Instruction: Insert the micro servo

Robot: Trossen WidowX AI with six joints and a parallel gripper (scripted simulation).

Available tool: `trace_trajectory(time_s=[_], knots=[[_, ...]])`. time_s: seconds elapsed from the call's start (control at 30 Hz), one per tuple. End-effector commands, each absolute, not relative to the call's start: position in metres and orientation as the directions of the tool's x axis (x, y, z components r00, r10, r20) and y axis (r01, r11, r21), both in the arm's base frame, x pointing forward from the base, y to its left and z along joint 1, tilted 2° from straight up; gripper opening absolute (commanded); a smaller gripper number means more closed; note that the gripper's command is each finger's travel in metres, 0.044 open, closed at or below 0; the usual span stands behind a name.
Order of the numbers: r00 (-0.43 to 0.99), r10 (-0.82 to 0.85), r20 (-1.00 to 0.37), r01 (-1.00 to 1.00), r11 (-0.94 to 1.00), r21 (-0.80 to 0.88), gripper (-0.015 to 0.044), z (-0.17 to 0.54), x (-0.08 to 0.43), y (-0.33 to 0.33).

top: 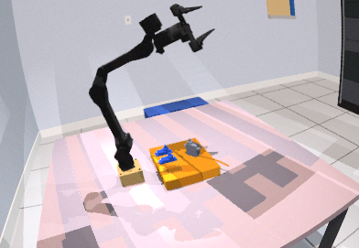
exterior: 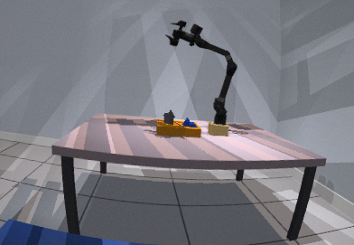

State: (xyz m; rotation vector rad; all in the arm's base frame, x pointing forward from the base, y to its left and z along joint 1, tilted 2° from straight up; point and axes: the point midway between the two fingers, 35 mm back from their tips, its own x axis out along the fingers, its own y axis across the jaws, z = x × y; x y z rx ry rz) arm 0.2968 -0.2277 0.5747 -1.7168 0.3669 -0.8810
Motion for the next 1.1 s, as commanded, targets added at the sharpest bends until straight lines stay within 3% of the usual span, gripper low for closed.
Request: trace_trajectory(time_s=[0.0, 0.53, 1.07], knots=[[0.735, -0.638, 0.228, 0.050, -0.284, -0.957, 0.0440, 0.533, 0.326, -0.233], [0.800, -0.540, -0.262, -0.398, -0.151, -0.905, 0.0440, 0.389, 0.386, -0.221], [0.633, -0.343, -0.694, -0.766, -0.143, -0.627, 0.0440, 0.252, 0.394, -0.176]])
